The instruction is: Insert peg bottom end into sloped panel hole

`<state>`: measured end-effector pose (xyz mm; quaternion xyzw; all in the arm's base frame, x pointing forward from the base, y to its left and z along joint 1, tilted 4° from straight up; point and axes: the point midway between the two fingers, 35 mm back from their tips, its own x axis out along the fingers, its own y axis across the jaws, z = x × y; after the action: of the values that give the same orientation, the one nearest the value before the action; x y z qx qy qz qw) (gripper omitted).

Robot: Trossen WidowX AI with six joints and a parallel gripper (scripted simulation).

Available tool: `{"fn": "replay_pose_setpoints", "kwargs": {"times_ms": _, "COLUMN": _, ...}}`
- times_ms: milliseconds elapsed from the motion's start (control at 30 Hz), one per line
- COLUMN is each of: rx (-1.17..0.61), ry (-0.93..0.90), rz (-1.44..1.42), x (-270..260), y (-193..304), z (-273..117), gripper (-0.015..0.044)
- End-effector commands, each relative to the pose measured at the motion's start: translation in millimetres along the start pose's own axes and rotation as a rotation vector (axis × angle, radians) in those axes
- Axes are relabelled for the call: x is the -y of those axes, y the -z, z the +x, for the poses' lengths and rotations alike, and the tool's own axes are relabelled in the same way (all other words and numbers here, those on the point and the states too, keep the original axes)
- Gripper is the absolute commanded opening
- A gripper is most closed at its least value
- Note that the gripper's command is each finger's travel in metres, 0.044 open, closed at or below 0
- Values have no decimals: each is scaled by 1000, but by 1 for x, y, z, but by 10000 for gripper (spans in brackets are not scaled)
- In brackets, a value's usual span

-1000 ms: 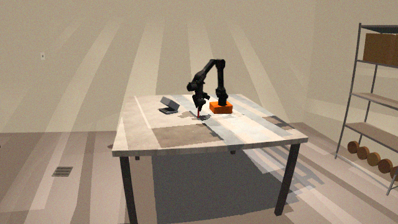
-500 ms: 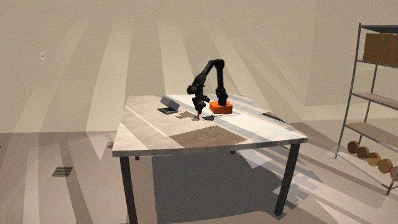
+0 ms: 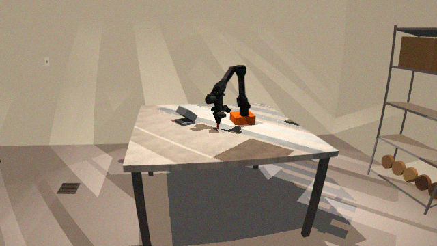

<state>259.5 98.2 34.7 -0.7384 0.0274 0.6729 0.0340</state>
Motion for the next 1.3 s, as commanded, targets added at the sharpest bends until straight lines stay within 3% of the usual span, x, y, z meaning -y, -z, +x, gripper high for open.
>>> {"fn": "replay_pose_setpoints", "kwargs": {"times_ms": 0, "rx": -2, "ry": 0, "rz": 0, "x": 0, "y": 0, "z": -1, "gripper": 72}}
{"fn": "replay_pose_setpoints", "kwargs": {"times_ms": 267, "rx": -2, "ry": 0, "rz": 0, "x": 0, "y": 0, "z": -1, "gripper": 0}}
{"fn": "replay_pose_setpoints", "kwargs": {"times_ms": 967, "rx": 0, "ry": -5, "rz": -3, "x": 1, "y": 1, "z": -77, "gripper": 0}}
{"fn": "replay_pose_setpoints", "kwargs": {"times_ms": 1267, "rx": -2, "ry": 5, "rz": 23, "x": -1, "y": 3, "z": -80, "gripper": 0}}
